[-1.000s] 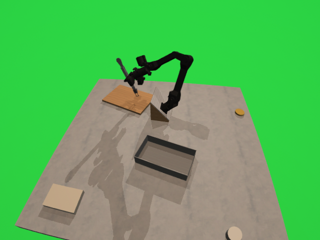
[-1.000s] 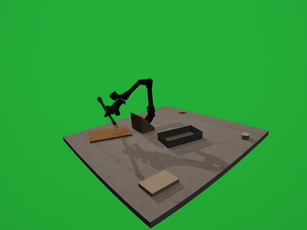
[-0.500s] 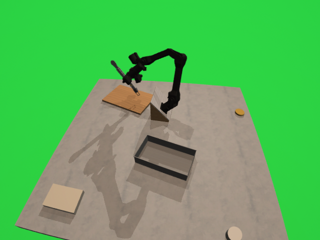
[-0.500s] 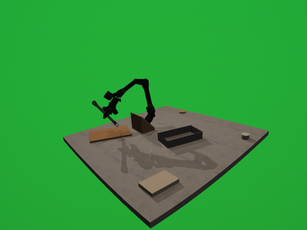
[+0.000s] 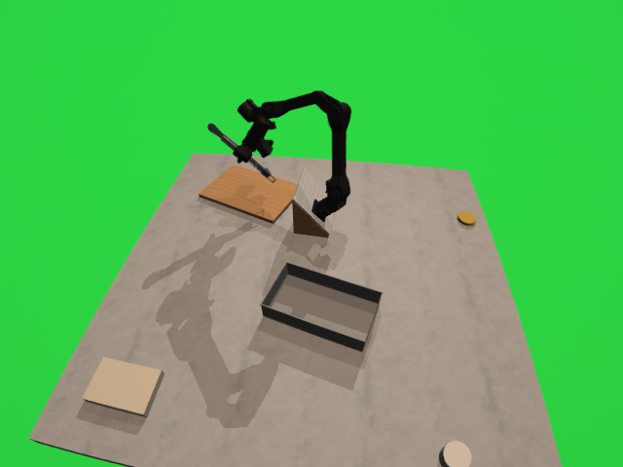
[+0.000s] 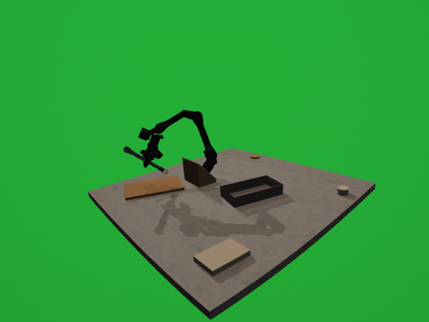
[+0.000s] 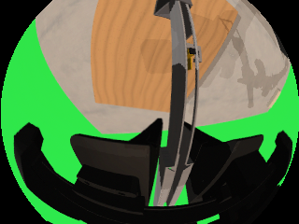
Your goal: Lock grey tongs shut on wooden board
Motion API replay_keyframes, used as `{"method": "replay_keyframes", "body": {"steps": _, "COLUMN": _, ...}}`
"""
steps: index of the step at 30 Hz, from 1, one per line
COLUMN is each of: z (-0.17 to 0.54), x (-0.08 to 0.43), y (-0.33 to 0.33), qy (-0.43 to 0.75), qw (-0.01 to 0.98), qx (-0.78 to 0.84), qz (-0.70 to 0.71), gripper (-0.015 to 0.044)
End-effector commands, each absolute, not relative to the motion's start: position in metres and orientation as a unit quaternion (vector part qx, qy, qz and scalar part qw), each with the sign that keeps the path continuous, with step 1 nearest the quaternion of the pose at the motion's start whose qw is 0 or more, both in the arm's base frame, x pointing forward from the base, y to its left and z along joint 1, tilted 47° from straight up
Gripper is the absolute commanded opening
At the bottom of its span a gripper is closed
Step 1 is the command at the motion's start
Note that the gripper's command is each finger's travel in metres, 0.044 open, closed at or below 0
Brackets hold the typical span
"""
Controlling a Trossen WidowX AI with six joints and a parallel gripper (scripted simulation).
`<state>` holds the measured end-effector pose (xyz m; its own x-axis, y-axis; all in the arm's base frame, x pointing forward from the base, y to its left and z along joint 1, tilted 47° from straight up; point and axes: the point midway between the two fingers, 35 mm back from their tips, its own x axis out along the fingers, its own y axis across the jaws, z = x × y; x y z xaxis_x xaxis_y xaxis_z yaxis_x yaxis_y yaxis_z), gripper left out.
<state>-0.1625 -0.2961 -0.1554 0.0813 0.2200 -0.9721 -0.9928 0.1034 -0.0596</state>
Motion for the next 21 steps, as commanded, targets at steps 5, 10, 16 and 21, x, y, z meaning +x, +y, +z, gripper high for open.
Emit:
{"method": "replay_keyframes", "body": {"steps": 5, "z": -0.1541, "x": -0.1635, "y": -0.3032, "qy": 0.422, "qw": 0.611, "qx": -0.405, "qz": 0.534, "gripper": -0.0150}}
{"method": "replay_keyframes", "body": {"steps": 10, "z": -0.1531, "x": -0.1626, "y": -0.3031, "qy": 0.401, "qw": 0.624, "qx": -0.382, "qz": 0.551, "gripper": -0.0150}}
{"method": "replay_keyframes", "body": {"steps": 16, "z": -0.1505, "x": -0.1615, "y": -0.3028, "qy": 0.374, "qw": 0.638, "qx": -0.355, "qz": 0.572, "gripper": -0.0150}}
{"method": "replay_keyframes", "body": {"steps": 21, "z": -0.1474, "x": -0.1604, "y": -0.3022, "qy": 0.352, "qw": 0.647, "qx": -0.332, "qz": 0.590, "gripper": -0.0150}}
